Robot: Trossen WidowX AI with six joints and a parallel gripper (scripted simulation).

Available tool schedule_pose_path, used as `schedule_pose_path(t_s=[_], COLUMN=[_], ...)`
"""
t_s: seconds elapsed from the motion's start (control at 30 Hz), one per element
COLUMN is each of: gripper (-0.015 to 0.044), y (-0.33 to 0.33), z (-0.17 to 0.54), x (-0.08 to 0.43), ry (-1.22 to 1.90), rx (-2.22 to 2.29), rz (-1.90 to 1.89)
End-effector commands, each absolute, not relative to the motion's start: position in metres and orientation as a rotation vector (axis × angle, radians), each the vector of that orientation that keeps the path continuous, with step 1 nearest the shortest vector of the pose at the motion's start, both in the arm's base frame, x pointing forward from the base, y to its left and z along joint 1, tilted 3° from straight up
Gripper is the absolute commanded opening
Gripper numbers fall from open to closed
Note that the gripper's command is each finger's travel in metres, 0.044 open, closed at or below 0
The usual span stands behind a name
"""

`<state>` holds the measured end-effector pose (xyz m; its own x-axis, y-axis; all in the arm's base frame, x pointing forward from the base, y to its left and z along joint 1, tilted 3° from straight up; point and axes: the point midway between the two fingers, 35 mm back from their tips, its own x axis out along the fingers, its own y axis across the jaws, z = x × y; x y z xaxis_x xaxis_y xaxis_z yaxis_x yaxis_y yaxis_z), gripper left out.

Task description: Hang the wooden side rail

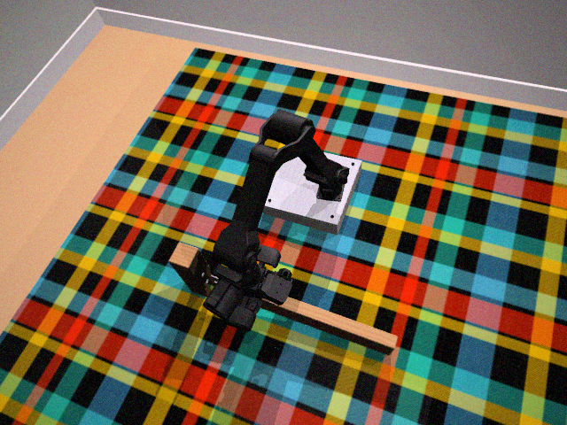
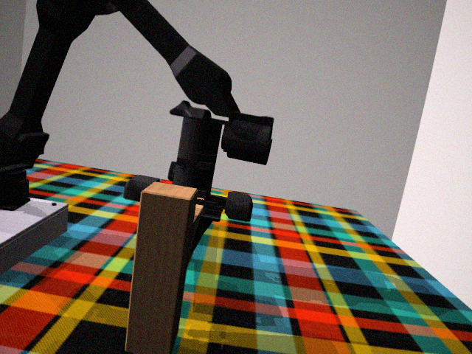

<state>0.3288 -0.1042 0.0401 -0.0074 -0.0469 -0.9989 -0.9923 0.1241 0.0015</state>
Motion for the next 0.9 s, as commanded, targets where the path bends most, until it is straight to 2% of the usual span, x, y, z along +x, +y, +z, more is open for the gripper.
schedule_pose_path(t_s=[0.0,0.87], gripper=[0.0,0.0], y=[-0.105,-0.1078], z=[0.0454,0.0425], x=[0.3316,0.3289], ry=[1.289,1.29], rx=[-1.161,-1.161], rz=[1.089,1.089])
